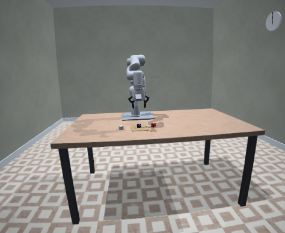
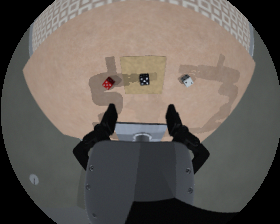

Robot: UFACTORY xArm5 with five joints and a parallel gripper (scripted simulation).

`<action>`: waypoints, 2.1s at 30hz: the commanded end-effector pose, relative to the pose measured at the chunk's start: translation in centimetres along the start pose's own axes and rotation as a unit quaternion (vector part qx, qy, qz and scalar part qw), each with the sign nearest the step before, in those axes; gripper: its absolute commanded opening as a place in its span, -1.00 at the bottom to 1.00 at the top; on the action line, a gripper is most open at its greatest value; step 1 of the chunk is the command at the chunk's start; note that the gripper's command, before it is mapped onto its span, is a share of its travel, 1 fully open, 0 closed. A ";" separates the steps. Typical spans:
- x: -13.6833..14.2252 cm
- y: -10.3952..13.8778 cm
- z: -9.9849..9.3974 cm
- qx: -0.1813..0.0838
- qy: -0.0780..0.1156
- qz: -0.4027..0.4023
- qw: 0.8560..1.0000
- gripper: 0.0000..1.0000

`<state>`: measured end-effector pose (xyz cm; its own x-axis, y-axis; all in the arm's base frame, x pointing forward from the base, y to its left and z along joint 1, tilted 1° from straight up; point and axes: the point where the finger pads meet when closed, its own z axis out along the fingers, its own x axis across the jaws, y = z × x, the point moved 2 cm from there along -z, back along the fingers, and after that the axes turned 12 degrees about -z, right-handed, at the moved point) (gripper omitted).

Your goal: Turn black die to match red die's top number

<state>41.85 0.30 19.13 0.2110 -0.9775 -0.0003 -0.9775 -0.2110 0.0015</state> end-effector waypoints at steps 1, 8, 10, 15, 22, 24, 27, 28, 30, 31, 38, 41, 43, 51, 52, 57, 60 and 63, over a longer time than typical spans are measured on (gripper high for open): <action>0.0 0.0 -0.7 0.001 0.000 0.000 1.000 1.00; 0.0 0.0 -1.6 0.001 0.000 0.000 1.000 1.00; 0.0 0.0 -1.6 0.001 0.000 0.000 1.000 1.00; 0.0 0.0 -1.6 0.001 0.000 0.000 1.000 1.00; 0.0 0.0 -1.6 0.001 0.000 0.000 1.000 1.00; 0.0 0.0 -1.6 0.001 0.000 0.000 1.000 1.00; 0.0 0.0 -1.6 0.001 0.000 0.000 1.000 1.00; 0.0 0.0 -1.6 0.001 0.000 0.000 1.000 1.00; 0.0 0.0 -1.6 0.001 0.000 0.000 1.000 1.00; 0.0 0.0 -1.6 0.001 0.000 0.000 1.000 1.00; 0.0 0.0 -1.6 0.001 0.000 0.000 1.000 1.00; 0.0 0.0 -1.6 0.001 0.000 0.000 1.000 1.00; 0.0 0.0 -1.6 0.001 0.000 0.000 1.000 1.00; 0.0 0.0 -1.6 0.001 0.000 0.000 1.000 1.00; 0.0 0.0 -1.6 0.001 0.000 0.000 1.000 1.00; 0.0 0.0 -1.6 0.001 0.000 0.000 1.000 1.00; 0.0 0.0 -1.6 0.001 0.000 0.000 1.000 1.00; 0.0 0.0 -1.6 0.001 0.000 0.000 1.000 1.00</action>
<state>41.80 0.31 20.59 0.2110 -0.9775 -0.0008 -0.9775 -0.2110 0.0040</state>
